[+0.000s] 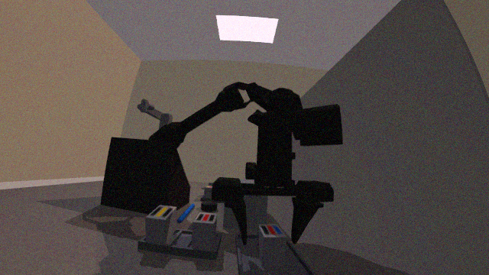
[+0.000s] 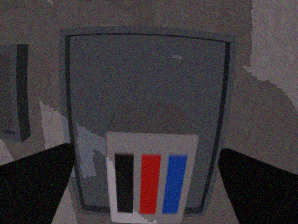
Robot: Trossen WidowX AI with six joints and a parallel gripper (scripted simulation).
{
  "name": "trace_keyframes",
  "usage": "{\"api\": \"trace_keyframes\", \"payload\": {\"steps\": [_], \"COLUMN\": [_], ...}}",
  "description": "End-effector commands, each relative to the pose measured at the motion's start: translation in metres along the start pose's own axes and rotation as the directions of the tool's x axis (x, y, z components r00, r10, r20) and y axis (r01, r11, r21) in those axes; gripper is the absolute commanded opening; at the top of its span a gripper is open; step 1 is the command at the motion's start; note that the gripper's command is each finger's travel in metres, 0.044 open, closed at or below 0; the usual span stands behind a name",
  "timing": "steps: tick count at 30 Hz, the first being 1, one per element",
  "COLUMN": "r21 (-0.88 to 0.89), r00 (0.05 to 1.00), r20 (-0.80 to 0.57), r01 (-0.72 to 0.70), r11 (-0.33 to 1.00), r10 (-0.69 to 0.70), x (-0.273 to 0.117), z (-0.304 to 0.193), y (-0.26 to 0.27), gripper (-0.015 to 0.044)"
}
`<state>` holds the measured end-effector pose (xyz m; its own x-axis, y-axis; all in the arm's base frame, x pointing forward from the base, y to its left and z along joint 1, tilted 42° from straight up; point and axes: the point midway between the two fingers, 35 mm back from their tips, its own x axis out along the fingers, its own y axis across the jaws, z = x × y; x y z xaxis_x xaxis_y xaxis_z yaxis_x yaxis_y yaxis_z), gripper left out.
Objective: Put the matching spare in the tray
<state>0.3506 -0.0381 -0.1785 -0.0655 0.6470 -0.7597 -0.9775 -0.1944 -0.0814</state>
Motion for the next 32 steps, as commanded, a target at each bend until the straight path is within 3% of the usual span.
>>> {"api": "trace_keyframes", "payload": {"steps": [1,7,32], "r21": [-0.001,0.007,0.007], "r00": [1.0,1.0,1.0], "r20": [-0.001,0.002,-0.004], "r01": [0.0,-0.001,0.013], "r11": [1.0,1.0,1.0], "r10": [0.0,0.001,-0.013], "x": [-0.011,-0.105,-0.112], "z": [-0.001,-0.001,-0.001], "y": [-0.002,0.001,-0.001], "gripper": [0.044,0.044,0.044]}}
